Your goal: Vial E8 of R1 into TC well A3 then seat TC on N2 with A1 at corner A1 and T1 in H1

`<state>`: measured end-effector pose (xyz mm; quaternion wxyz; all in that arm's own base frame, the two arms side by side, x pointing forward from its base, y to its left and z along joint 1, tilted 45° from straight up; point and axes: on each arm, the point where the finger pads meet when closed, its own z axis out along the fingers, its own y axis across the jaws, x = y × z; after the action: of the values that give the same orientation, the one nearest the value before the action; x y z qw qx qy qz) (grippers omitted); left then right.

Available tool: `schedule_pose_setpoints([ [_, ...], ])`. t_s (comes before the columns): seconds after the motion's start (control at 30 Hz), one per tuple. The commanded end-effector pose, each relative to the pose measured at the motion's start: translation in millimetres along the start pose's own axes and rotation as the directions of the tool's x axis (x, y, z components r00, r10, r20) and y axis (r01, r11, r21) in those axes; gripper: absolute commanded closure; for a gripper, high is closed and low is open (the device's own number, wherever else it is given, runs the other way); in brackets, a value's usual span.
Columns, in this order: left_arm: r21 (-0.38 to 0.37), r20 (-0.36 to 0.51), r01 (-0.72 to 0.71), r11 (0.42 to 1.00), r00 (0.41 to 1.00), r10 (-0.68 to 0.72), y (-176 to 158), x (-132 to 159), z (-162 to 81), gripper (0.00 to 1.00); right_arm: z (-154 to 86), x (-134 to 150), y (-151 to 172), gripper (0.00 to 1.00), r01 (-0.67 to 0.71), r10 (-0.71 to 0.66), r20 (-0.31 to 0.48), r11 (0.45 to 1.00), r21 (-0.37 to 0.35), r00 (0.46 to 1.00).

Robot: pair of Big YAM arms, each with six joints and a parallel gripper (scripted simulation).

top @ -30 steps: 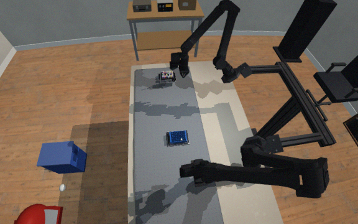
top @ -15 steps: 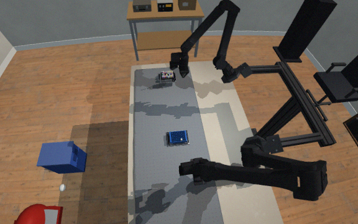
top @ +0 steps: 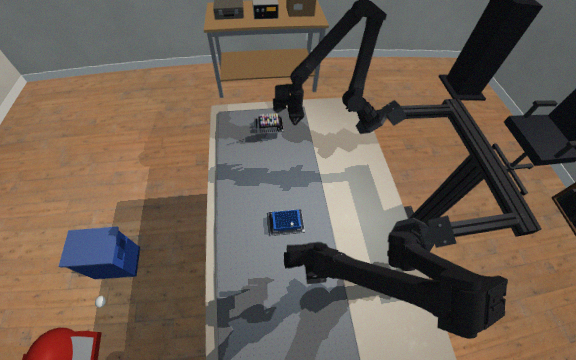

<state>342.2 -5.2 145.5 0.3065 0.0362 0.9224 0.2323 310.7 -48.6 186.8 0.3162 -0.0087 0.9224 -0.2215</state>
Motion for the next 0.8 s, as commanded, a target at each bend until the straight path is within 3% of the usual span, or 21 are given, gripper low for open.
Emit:
schedule_pose_setpoints([
  [0.0,0.010,0.038,0.045,0.999,0.998,-0.046,-14,-23,1,0.00,-6,-10,-3,0.76,-0.018,0.018,0.018,1.000,0.002,1.000],
  [0.77,0.013,0.033,0.041,0.999,0.999,-0.042,-85,-34,35,0.00,-6,-10,-3,0.76,-0.018,0.018,0.018,1.000,0.002,1.000],
])
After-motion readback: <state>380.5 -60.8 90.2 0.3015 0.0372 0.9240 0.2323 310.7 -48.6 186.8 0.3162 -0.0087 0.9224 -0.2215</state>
